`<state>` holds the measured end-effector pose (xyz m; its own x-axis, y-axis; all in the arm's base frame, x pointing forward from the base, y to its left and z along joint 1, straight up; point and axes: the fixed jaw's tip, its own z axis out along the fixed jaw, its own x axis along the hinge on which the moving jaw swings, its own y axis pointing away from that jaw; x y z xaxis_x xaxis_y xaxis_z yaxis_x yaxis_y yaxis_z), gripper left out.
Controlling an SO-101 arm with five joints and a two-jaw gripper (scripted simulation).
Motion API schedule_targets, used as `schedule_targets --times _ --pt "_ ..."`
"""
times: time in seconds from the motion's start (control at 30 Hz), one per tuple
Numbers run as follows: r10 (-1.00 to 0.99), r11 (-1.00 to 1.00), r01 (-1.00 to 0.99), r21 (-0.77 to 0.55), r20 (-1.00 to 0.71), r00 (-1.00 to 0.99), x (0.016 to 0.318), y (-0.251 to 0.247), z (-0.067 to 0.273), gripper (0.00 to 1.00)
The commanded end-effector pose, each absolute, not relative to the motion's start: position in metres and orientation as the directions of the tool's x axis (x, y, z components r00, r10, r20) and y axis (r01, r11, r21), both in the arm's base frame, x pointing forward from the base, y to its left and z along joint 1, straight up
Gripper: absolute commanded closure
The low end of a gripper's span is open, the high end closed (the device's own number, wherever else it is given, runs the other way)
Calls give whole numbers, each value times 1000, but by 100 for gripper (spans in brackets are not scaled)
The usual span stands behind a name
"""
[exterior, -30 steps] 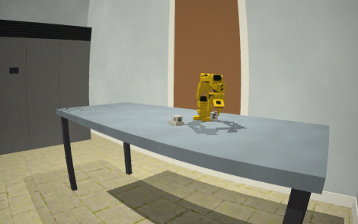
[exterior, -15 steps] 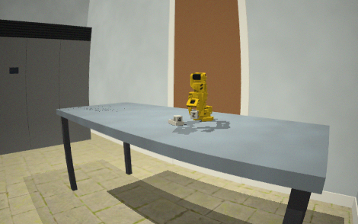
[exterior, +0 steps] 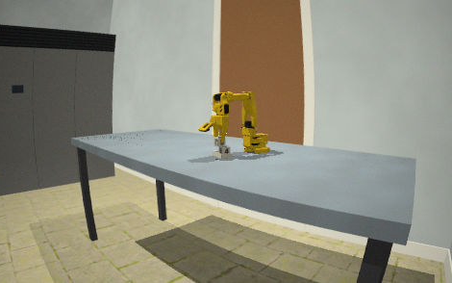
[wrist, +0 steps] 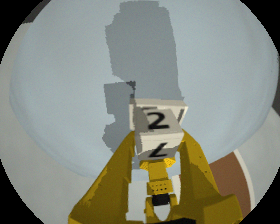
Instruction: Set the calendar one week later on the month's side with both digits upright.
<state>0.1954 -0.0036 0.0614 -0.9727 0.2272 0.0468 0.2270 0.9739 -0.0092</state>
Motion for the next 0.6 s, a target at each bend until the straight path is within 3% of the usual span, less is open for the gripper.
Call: schedule_targets --times 0.0,0.57 --pt "391 920 391 5 -33 -920 194 -44 72 100" --pt "802 597 802 4 -33 -596 130 -126 66 100"
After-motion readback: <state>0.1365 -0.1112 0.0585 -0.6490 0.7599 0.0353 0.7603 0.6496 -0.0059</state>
